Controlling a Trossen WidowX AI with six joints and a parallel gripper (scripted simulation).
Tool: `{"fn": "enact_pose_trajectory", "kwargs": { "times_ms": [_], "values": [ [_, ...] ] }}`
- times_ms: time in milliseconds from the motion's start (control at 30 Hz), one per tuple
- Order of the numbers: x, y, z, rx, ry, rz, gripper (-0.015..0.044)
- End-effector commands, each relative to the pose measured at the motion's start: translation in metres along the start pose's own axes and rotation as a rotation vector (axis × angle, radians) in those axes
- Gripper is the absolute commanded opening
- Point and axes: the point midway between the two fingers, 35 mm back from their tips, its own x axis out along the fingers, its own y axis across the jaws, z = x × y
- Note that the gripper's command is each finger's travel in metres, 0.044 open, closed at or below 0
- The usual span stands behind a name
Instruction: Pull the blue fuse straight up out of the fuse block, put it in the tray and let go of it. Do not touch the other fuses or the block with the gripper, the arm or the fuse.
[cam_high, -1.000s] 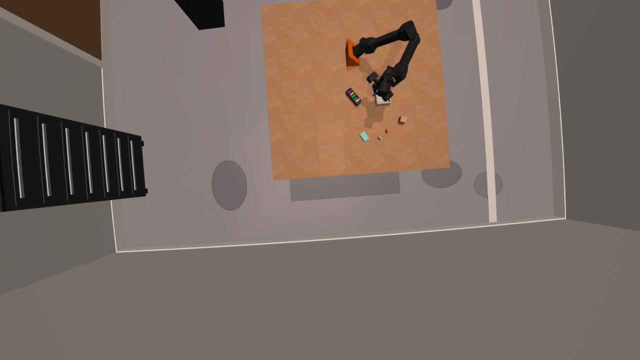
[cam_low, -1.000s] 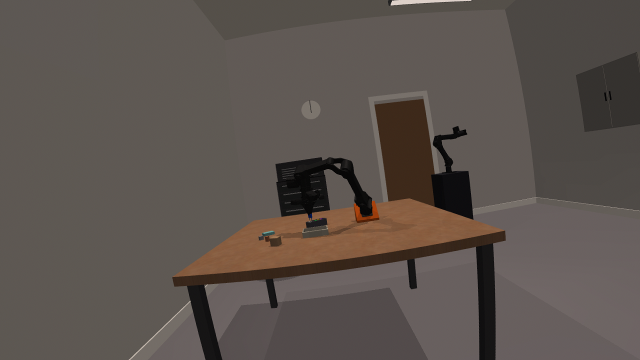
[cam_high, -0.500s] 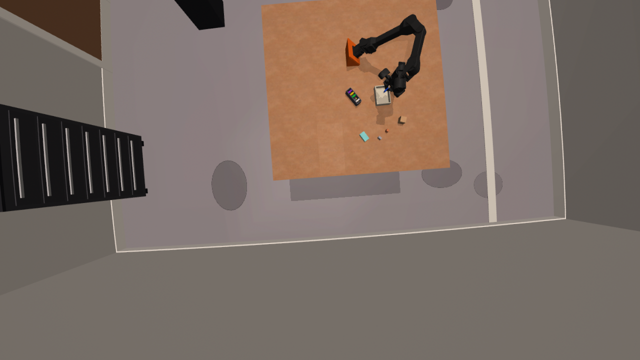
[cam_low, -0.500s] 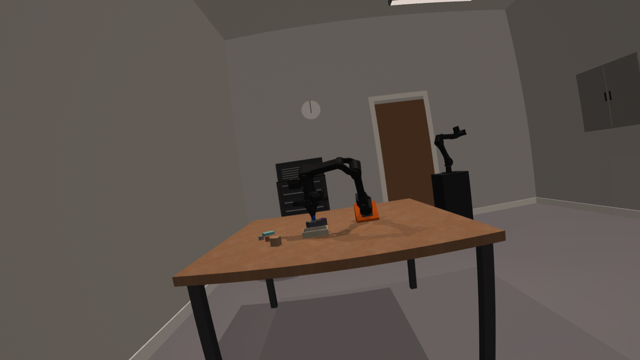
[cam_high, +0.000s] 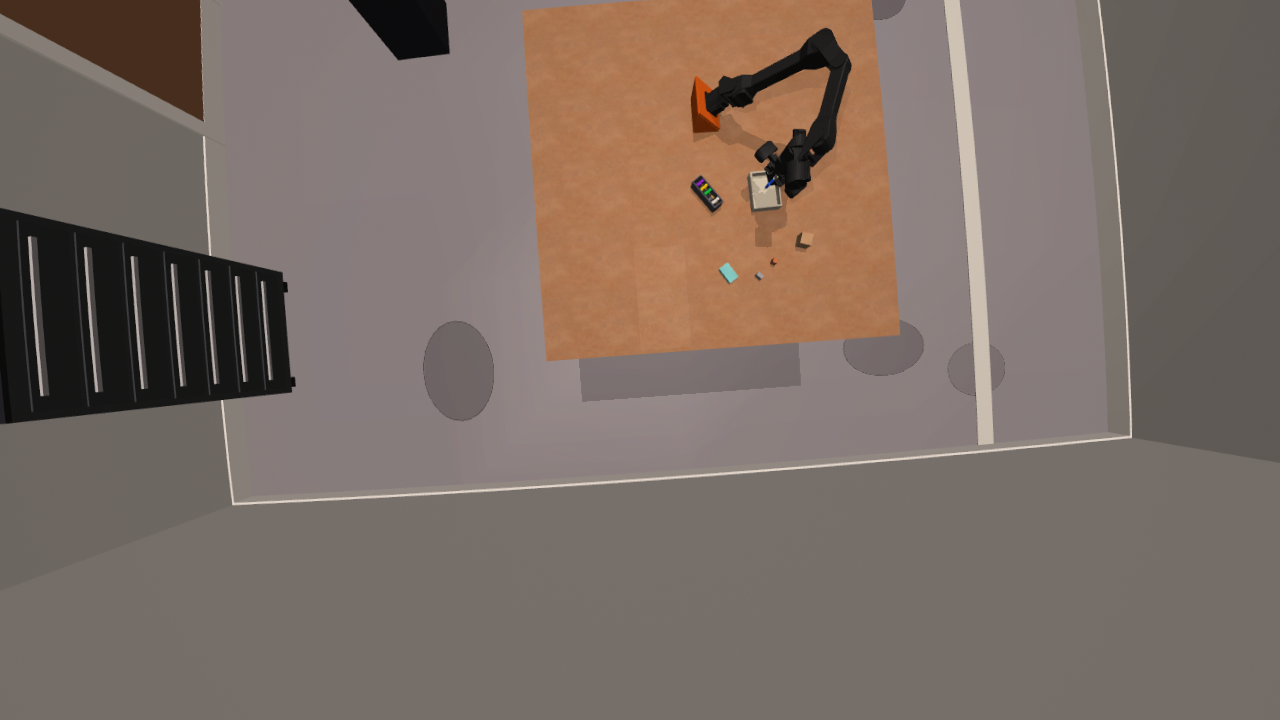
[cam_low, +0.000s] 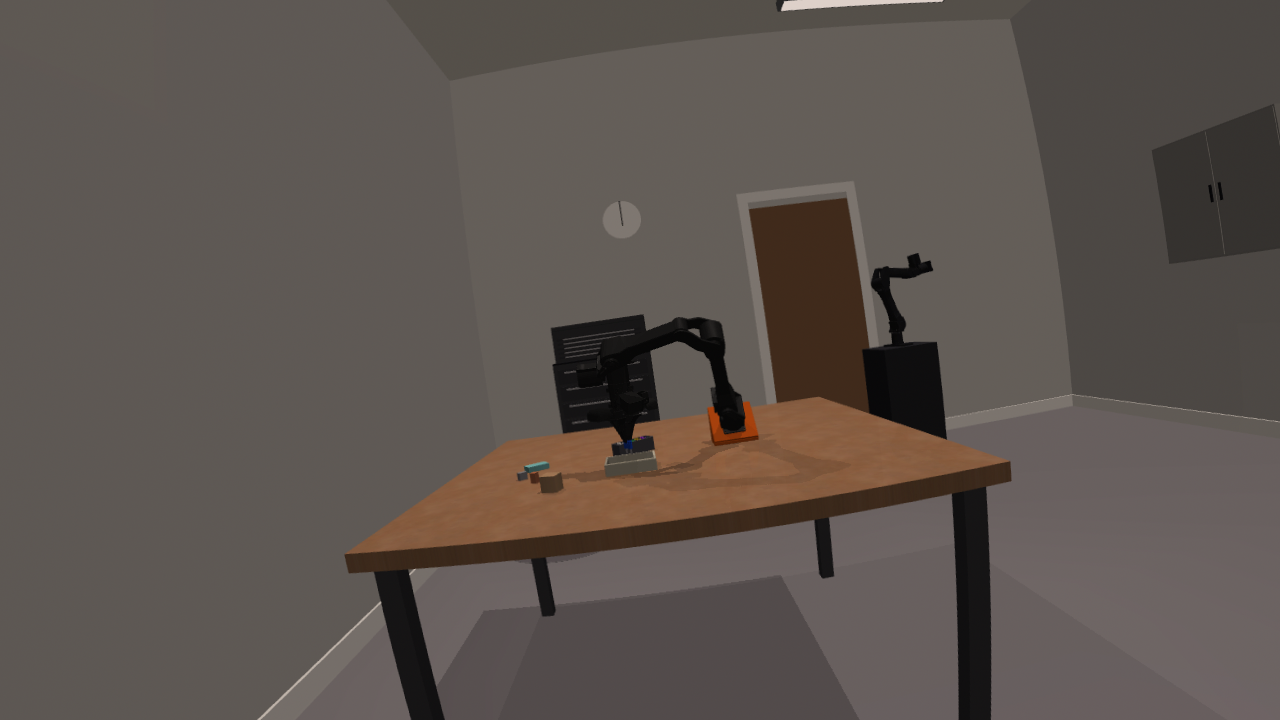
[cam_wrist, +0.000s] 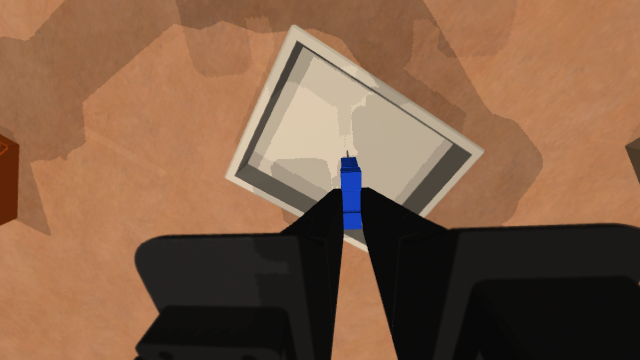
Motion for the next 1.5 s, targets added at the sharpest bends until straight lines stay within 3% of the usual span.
{"fn": "enact_pose_trajectory", "kwargs": {
  "times_ms": [0,233,667,833,1467],
  "values": [
    [0.006,0.0,0.001,0.006,-0.003,-0.004,0.0],
    [0.016,0.0,0.001,0.006,-0.004,-0.005,0.0],
    [0.011,0.0,0.001,0.0,-0.001,-0.001,0.033],
    [-0.023,0.0,0.001,0.007,-0.003,-0.004,0.033],
    [-0.022,0.0,0.001,0.013,-0.004,-0.004,0.033]
  ]
}}
